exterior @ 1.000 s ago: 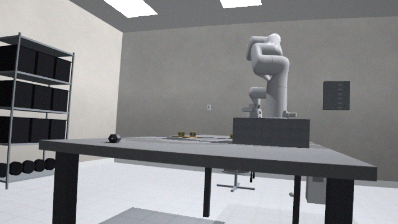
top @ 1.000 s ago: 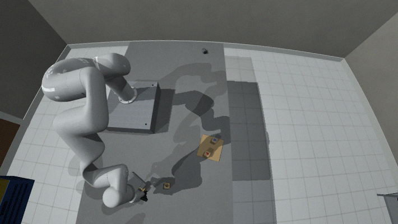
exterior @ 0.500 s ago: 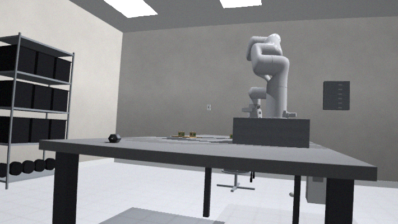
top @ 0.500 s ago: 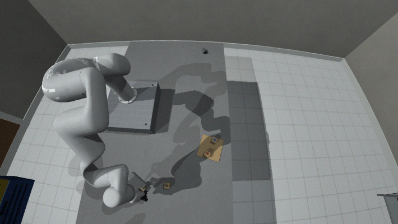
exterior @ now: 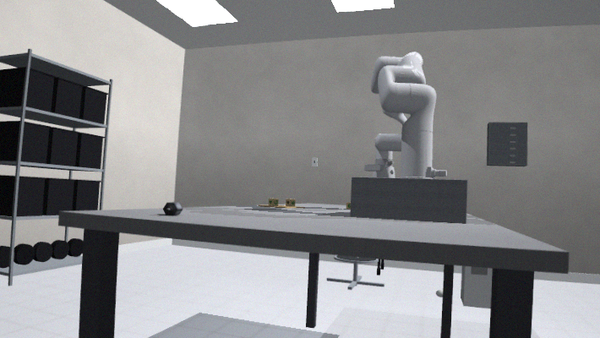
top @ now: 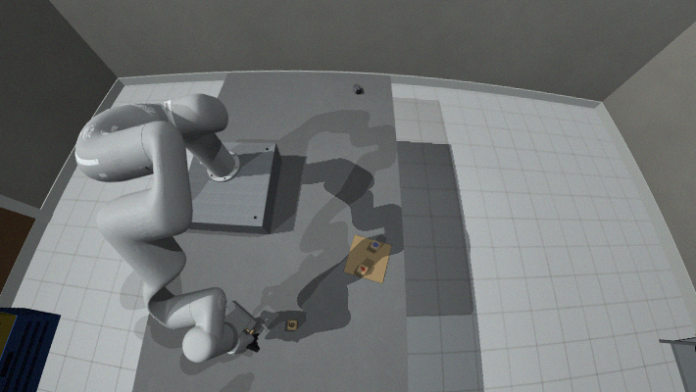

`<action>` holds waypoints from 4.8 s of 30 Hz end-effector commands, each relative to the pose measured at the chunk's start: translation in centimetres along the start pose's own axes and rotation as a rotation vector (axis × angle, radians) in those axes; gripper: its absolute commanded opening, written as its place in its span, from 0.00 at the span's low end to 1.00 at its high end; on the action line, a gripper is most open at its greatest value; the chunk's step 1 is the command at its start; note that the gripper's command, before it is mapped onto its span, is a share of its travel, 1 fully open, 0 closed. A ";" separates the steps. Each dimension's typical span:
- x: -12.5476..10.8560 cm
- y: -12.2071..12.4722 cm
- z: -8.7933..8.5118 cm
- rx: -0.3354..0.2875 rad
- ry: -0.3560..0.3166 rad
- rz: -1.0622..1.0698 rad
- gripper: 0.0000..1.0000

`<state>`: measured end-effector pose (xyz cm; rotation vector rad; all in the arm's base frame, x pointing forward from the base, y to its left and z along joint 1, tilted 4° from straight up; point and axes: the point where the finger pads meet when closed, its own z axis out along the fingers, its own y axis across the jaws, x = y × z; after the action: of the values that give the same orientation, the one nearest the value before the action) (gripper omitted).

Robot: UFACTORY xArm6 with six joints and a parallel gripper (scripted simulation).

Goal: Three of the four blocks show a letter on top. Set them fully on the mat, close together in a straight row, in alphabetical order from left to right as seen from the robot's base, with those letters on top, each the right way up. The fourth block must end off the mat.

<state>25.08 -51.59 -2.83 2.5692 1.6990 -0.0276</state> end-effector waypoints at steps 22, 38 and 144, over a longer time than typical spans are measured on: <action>-0.1 0.1 2.5 -0.003 -0.003 0.000 0.69; -0.1 0.1 2.5 -0.003 -0.003 0.000 0.69; 2.4 2.6 -7.4 -0.003 -0.001 -0.007 0.28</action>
<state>25.39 -50.98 4.41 2.5714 1.6971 -0.0271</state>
